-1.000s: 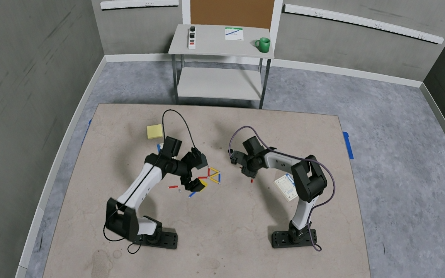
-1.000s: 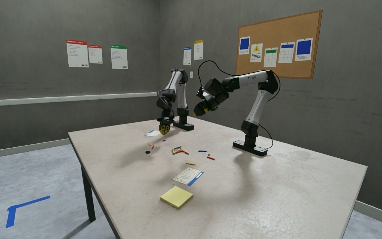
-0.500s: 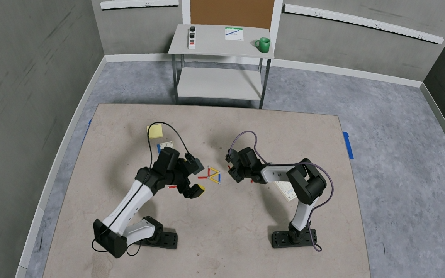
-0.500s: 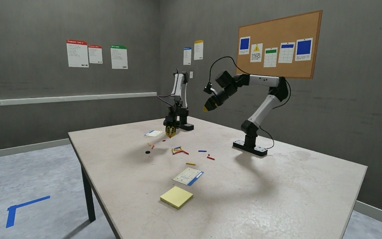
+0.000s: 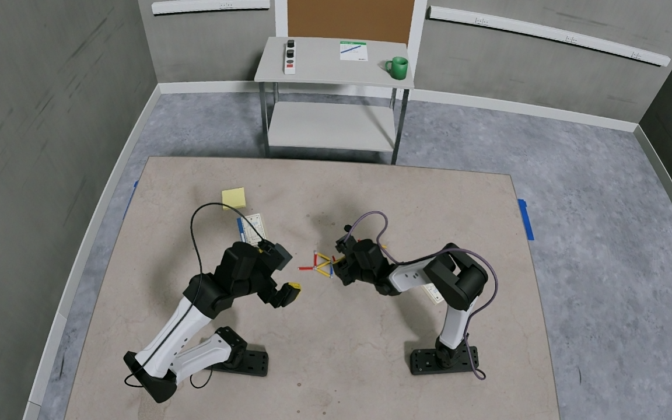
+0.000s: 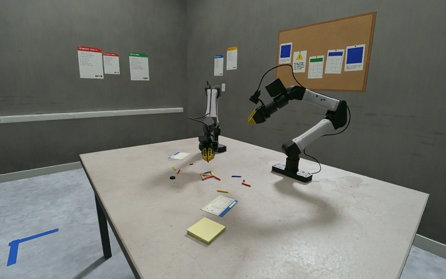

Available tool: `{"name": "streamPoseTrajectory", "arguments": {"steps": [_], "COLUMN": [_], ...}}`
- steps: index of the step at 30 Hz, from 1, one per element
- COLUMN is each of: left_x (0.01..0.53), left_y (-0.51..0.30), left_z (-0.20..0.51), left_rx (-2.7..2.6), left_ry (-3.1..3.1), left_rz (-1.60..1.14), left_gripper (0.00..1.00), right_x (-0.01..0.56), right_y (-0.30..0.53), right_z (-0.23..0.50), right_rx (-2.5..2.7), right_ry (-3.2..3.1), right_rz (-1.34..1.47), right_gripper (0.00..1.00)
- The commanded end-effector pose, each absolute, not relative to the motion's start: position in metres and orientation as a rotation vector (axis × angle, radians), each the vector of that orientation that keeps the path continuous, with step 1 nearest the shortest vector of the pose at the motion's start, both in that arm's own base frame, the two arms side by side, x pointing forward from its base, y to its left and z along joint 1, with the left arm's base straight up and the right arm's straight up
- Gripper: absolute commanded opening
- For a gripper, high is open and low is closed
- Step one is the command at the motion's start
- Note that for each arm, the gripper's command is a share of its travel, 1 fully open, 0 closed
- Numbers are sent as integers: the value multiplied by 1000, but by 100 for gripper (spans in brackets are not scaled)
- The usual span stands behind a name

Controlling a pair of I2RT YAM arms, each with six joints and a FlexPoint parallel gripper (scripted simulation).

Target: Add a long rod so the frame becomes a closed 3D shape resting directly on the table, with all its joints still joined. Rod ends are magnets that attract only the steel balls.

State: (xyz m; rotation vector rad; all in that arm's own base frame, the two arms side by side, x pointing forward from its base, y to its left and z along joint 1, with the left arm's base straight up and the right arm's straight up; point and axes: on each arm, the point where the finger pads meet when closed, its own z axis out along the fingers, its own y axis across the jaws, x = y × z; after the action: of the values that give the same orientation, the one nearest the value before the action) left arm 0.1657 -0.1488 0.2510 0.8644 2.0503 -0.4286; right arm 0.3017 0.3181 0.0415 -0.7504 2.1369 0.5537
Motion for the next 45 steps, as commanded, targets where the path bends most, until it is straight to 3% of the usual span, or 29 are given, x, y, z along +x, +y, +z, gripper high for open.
{"name": "streamPoseTrajectory", "arguments": {"steps": [1, 15, 45], "left_x": [165, 156, 157], "left_y": [-143, -138, -139], "left_z": [242, 241, 250], "left_rx": [821, 810, 804], "left_ry": [2097, 2093, 2067], "left_rz": [-397, -393, -401], "left_gripper": [100, 100, 100], "right_x": [304, 301, 318], "right_y": [325, 326, 333], "right_z": [45, 28, 66], "right_rx": [-698, -722, -650], "right_ry": [2113, 2112, 2030], "right_rz": [570, 574, 609], "right_gripper": [0, 0, 0]}}
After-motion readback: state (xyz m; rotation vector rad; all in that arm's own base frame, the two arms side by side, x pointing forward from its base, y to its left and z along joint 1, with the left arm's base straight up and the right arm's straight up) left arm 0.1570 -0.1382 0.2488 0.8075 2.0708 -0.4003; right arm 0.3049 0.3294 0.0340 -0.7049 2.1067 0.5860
